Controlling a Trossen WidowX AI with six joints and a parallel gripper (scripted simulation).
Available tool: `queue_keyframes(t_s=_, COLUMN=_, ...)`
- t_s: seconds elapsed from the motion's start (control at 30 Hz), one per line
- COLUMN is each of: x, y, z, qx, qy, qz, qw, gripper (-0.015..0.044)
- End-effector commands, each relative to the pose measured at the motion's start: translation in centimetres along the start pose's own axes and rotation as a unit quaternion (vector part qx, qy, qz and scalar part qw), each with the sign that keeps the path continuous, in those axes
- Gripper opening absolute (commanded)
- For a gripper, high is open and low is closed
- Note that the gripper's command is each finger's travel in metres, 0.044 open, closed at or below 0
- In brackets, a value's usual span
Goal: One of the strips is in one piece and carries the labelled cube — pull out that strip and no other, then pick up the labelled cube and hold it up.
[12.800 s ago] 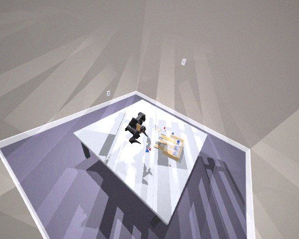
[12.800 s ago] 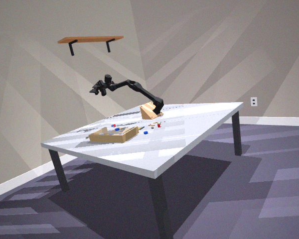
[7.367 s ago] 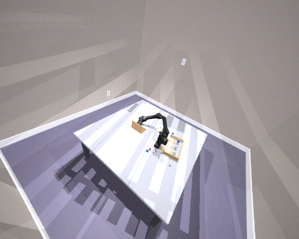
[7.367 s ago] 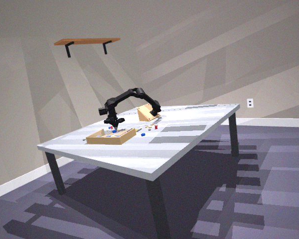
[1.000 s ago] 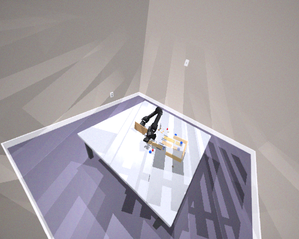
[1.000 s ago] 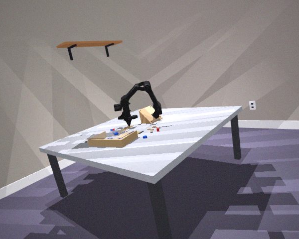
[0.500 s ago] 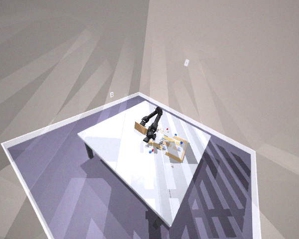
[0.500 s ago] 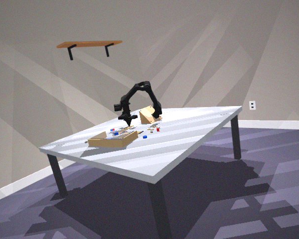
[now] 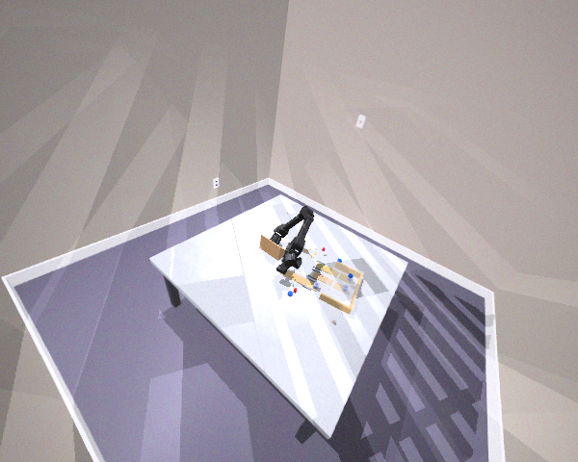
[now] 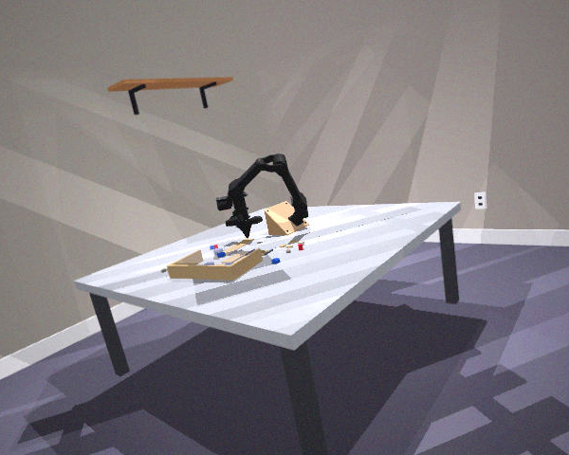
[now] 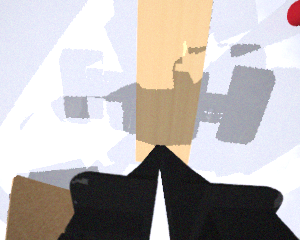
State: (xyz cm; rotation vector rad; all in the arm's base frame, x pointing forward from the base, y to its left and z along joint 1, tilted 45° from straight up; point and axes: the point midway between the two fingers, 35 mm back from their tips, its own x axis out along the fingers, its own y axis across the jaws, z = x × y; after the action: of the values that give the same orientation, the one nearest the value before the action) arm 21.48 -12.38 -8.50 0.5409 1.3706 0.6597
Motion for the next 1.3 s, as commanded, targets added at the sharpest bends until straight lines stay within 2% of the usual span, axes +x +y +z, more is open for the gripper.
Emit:
queue_keyframes(t_s=0.0, x=-3.0, y=-0.4, z=0.5, qx=-0.006, qy=0.000, qz=-0.009, qw=1.000, gripper=0.0000)
queue_keyframes(t_s=0.13, x=-3.0, y=-0.4, z=0.5, qx=-0.006, qy=0.000, qz=-0.009, qw=1.000, gripper=0.0000)
queue_keyframes(t_s=0.27, x=-2.8, y=-0.3, z=2.4, qx=-0.081, qy=0.000, qz=-0.009, qw=0.997, gripper=0.0105)
queue_keyframes(t_s=0.7, x=-3.2, y=0.0, z=6.6, qx=-0.086, qy=-0.001, qz=-0.008, qw=0.996, gripper=0.0440)
queue_keyframes(t_s=1.27, x=-3.7, y=0.2, z=11.9, qx=-0.087, qy=-0.002, qz=-0.008, qw=0.996, gripper=0.0440)
